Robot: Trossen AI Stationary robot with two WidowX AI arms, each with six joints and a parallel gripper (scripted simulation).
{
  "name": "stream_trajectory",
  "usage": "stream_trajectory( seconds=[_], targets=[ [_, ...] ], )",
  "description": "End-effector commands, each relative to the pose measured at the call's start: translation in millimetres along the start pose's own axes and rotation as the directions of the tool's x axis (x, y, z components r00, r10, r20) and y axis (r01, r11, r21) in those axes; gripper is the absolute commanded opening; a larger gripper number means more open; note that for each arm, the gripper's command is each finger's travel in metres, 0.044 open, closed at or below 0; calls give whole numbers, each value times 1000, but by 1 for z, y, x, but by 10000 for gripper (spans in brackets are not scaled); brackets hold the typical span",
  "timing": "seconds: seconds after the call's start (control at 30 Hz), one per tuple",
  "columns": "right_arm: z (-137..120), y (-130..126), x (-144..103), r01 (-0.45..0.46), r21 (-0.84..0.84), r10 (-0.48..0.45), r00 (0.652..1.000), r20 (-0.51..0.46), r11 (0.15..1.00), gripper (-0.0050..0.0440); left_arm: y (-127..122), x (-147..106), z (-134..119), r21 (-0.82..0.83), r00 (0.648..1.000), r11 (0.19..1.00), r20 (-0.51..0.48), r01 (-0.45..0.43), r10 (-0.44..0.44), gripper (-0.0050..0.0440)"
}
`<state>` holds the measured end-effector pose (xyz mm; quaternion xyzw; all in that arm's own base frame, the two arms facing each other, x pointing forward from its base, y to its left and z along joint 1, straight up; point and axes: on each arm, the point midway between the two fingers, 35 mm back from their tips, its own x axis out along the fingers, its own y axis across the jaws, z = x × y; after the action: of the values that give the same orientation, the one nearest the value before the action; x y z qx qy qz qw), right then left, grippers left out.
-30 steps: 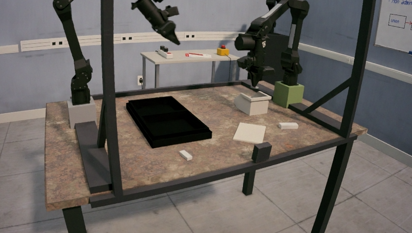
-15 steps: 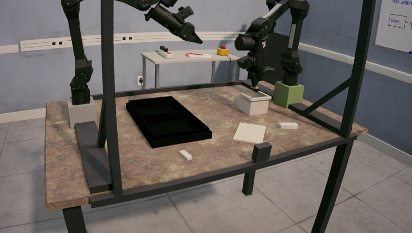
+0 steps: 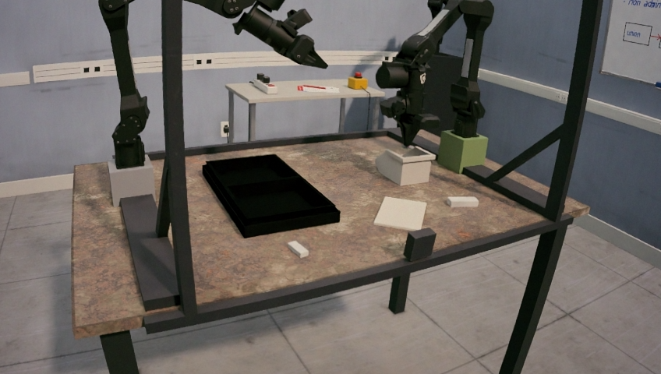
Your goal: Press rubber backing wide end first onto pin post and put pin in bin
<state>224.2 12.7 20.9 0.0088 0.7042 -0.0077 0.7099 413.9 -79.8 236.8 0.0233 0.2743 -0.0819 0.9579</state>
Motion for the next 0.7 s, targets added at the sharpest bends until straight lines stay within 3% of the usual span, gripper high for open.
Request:
stream_trajectory(
  seconds=[0.0,0.67],
  targets=[
    [0,0,6,3,-1,-3,1000,1,1000,-50,0,-5,8,-1,1000,1000,24,-1,1,440],
    [2,0,47,3,-2,-3,1000,0,1000,-50,0,-5,8,-1,1000,1000,24,-1,1,440]
  ],
)
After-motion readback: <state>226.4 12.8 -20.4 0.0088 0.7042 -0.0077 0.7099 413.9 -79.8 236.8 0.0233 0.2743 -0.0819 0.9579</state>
